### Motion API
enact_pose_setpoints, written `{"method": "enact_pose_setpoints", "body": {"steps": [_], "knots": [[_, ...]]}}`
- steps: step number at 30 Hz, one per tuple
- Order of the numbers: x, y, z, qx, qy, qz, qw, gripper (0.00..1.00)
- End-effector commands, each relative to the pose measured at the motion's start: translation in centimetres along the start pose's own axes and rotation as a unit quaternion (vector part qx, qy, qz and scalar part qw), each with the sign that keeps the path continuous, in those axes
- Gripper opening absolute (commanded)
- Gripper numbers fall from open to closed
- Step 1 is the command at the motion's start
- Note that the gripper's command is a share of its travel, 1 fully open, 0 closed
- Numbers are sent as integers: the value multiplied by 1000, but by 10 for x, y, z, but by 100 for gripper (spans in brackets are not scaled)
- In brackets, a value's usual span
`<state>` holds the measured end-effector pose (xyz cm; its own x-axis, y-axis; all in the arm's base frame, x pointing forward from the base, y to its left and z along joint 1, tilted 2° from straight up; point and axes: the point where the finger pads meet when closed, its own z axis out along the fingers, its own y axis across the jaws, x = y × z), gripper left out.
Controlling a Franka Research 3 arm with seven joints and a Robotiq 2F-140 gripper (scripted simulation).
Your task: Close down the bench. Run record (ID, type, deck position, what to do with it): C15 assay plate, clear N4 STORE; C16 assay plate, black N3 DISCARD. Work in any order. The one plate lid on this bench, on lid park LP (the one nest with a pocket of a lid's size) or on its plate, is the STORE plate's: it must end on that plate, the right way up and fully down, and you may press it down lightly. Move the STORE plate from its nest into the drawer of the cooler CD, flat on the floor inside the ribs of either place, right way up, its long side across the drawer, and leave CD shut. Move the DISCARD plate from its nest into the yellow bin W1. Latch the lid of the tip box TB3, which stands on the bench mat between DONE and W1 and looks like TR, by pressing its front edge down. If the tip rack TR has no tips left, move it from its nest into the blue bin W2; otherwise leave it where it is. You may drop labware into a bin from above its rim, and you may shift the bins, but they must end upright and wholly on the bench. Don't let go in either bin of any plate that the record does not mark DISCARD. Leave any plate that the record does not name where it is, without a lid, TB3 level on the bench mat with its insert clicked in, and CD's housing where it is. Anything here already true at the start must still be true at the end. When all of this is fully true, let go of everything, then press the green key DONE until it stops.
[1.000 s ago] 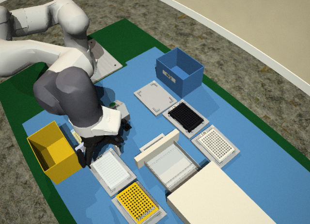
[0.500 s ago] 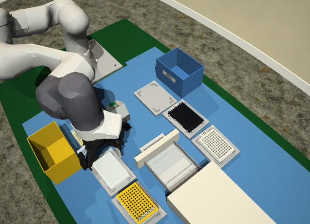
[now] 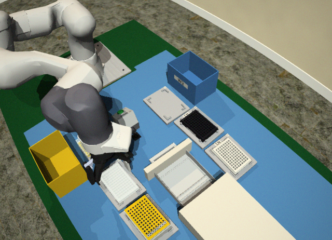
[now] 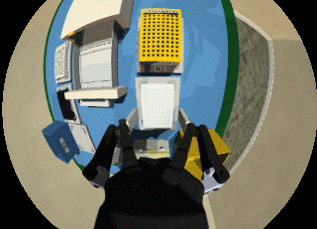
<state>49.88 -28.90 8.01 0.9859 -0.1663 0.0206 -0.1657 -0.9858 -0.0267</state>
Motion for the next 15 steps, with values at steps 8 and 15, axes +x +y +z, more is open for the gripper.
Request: {"method": "enact_pose_setpoints", "body": {"steps": [8,15], "knots": [[2,-1,14,0,3,2,1000,66],[2,-1,21,0,3,2,1000,66]]}}
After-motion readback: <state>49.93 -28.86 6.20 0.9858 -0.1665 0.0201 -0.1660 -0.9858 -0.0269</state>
